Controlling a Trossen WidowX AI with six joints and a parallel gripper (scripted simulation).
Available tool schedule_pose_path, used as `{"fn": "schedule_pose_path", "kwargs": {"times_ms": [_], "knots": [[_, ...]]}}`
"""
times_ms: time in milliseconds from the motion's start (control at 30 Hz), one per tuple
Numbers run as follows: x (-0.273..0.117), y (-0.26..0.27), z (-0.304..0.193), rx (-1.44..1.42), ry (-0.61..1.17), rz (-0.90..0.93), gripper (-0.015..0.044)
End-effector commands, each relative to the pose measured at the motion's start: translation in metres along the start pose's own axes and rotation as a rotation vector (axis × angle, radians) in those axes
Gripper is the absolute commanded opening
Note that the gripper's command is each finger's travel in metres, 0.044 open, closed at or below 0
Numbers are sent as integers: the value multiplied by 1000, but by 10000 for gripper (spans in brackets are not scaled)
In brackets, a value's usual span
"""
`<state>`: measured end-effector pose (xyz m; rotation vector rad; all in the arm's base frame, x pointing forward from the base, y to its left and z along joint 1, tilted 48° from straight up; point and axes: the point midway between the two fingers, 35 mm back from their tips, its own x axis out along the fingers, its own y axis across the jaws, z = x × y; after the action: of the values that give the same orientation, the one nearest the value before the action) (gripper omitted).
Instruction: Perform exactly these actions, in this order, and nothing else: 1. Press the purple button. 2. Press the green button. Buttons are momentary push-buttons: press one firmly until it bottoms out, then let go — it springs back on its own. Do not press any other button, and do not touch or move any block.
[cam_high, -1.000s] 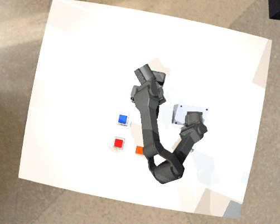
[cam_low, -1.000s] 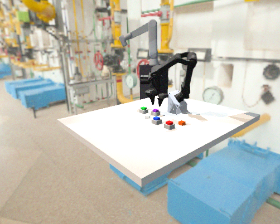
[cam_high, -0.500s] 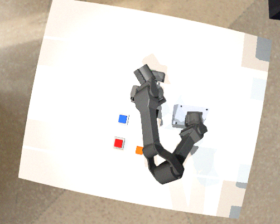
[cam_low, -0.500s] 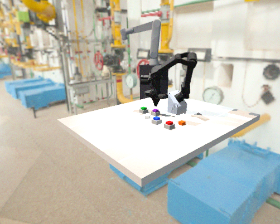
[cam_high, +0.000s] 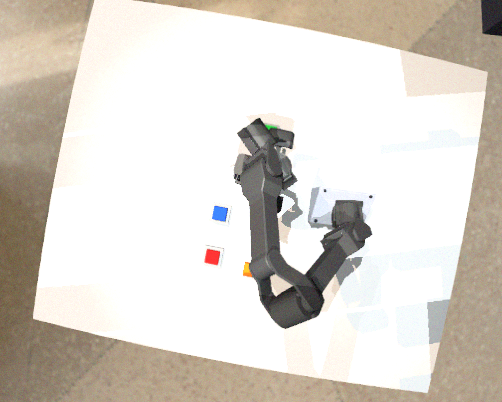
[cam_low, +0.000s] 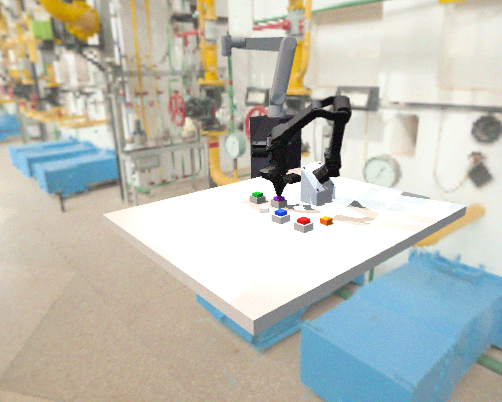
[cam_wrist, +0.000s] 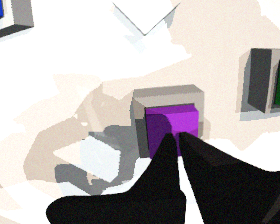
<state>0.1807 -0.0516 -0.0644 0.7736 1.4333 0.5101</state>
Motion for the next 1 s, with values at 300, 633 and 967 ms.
{"fn": "schedule_pose_path", "kwargs": {"times_ms": [300, 633, 967], "knots": [[10, 1, -1, 4, -3, 5, 20], [10, 1, -1, 4, -3, 5, 20], [-22, 0, -1, 4, -3, 3, 20]]}}
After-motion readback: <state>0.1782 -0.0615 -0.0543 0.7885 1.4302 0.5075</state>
